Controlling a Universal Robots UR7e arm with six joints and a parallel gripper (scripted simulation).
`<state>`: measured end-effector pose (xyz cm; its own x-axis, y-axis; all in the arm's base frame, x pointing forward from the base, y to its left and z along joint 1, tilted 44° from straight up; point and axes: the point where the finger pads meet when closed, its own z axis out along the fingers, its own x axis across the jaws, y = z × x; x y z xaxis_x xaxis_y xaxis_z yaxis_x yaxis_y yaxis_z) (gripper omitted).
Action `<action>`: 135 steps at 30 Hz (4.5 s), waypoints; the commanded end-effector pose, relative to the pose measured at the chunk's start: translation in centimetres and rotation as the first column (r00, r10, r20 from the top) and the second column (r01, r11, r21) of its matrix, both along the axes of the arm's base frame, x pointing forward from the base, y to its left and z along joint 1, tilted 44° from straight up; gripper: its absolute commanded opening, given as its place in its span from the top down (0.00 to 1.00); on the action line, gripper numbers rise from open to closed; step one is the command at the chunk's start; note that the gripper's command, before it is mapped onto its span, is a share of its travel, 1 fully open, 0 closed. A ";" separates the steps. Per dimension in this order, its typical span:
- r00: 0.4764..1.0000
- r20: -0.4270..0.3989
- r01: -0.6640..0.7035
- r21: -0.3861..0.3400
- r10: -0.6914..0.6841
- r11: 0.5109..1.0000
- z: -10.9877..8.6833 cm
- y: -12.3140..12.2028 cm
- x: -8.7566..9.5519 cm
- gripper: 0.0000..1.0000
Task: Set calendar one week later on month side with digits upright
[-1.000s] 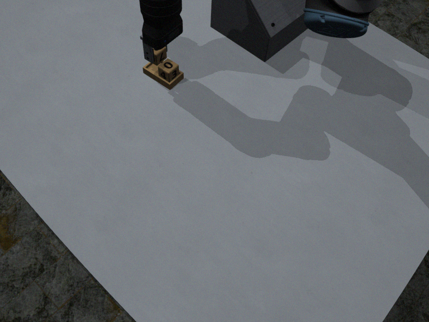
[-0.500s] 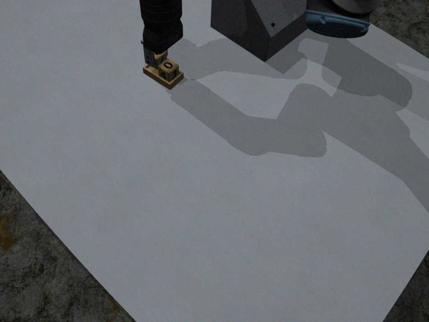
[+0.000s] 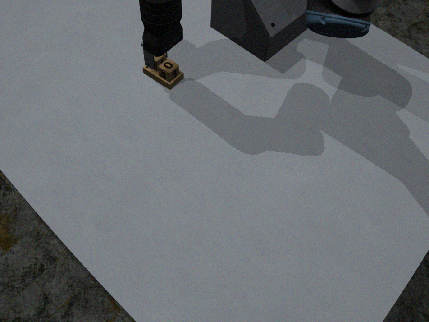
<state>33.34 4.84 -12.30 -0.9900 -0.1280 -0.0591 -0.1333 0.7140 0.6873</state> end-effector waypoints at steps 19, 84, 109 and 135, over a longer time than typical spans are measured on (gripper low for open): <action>1.000 0.000 0.000 0.001 0.000 1.000 0.0 0.2 -0.1 0.40; 1.000 -0.002 -0.001 0.002 0.001 1.000 -0.6 0.8 -0.2 0.40; 1.000 0.000 0.000 0.001 0.000 1.000 -0.7 0.9 -0.1 0.40; 1.000 -0.001 0.000 0.001 0.000 1.000 -0.8 0.9 -0.1 0.40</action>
